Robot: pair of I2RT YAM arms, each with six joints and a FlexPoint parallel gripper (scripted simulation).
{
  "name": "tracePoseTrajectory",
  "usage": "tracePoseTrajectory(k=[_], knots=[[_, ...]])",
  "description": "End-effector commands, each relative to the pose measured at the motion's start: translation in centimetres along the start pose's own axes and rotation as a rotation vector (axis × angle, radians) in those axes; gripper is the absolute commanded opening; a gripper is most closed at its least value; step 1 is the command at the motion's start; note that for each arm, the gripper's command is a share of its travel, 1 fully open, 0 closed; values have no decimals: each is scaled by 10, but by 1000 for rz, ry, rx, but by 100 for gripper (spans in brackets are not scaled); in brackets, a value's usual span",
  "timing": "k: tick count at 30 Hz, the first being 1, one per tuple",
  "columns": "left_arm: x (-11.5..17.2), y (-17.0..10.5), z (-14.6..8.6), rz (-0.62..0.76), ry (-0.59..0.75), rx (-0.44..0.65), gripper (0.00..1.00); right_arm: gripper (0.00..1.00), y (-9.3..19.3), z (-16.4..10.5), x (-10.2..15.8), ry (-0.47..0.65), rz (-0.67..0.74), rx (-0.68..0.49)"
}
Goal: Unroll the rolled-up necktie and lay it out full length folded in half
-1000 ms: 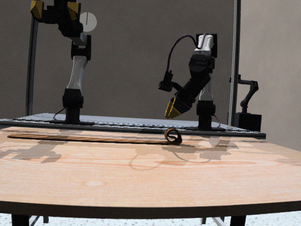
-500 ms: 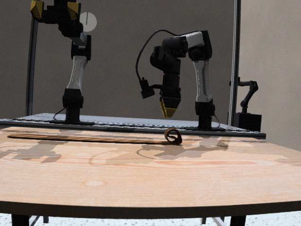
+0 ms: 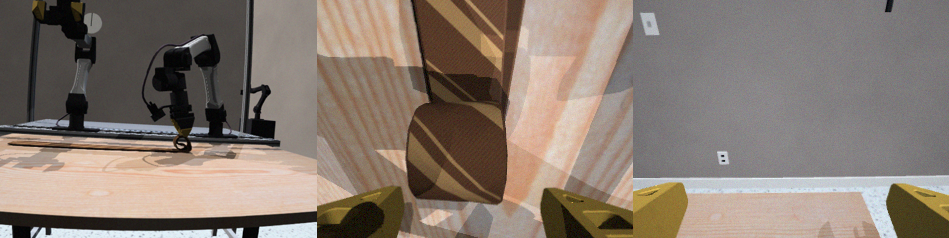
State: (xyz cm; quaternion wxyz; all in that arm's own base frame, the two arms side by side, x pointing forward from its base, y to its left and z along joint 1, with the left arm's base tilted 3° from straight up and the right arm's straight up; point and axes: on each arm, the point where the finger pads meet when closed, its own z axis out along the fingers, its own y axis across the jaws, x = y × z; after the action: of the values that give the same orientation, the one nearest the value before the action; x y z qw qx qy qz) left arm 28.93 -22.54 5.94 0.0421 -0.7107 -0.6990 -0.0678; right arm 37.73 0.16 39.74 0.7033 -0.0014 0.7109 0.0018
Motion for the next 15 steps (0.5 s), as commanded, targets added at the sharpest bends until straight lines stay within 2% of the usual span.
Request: tracePoseTrajectory(k=[1, 11, 15], knots=[[-2, 0, 24, -8, 23, 4, 67, 100, 0, 0, 0, 1, 0, 0], [-6, 0, 42, -8, 23, 4, 67, 100, 0, 0, 0, 1, 0, 0], [-6, 0, 42, -8, 23, 4, 61, 100, 0, 0, 0, 1, 0, 0]])
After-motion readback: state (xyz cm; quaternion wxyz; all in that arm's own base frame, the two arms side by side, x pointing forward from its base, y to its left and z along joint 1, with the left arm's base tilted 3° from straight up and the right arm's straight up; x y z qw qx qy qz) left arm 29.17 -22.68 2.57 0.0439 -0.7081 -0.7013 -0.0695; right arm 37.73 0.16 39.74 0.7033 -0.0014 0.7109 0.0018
